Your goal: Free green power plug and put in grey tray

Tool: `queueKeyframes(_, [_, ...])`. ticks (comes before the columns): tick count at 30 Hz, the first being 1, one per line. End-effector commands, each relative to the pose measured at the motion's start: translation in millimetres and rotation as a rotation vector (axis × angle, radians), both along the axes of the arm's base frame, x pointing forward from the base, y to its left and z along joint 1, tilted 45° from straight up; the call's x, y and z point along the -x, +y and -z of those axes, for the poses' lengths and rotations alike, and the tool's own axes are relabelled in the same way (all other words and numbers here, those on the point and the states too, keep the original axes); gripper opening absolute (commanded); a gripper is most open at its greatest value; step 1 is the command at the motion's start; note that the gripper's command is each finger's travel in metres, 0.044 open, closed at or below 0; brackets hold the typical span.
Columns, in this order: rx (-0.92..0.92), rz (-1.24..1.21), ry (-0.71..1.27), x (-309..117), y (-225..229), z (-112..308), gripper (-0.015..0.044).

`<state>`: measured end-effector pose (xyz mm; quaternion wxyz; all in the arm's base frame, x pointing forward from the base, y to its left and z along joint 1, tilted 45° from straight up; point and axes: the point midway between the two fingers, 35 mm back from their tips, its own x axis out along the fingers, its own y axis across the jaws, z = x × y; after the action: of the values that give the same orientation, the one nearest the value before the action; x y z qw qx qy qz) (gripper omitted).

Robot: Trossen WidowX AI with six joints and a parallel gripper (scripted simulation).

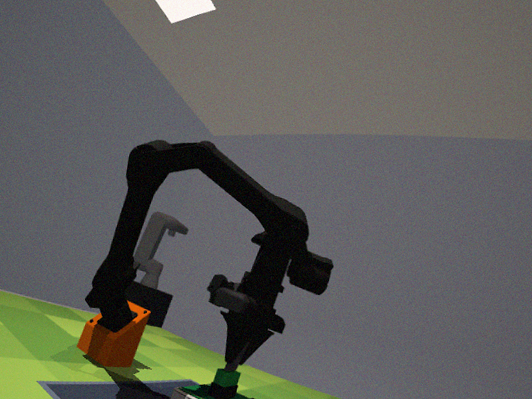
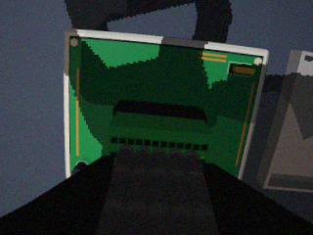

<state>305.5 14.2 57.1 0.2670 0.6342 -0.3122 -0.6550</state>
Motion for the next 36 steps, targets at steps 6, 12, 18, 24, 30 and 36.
queueKeyframes(6, [-0.202,-0.036,-0.018,0.8,3.3,-22.0,0.0000])
queueKeyframes(12, [-0.152,-0.037,-0.016,0.7,7.0,-19.7,0.0000])
queueKeyframes(18, [0.017,-0.036,-0.007,0.4,17.4,-9.5,0.0000])
queueKeyframes(24, [0.053,-0.036,-0.005,0.4,20.2,-8.0,0.0000])
queueKeyframes(30, [-0.097,-0.037,-0.013,0.5,12.4,-18.3,0.0000])
queueKeyframes(36, [-0.210,-0.036,-0.018,0.7,6.5,-26.2,0.0000])
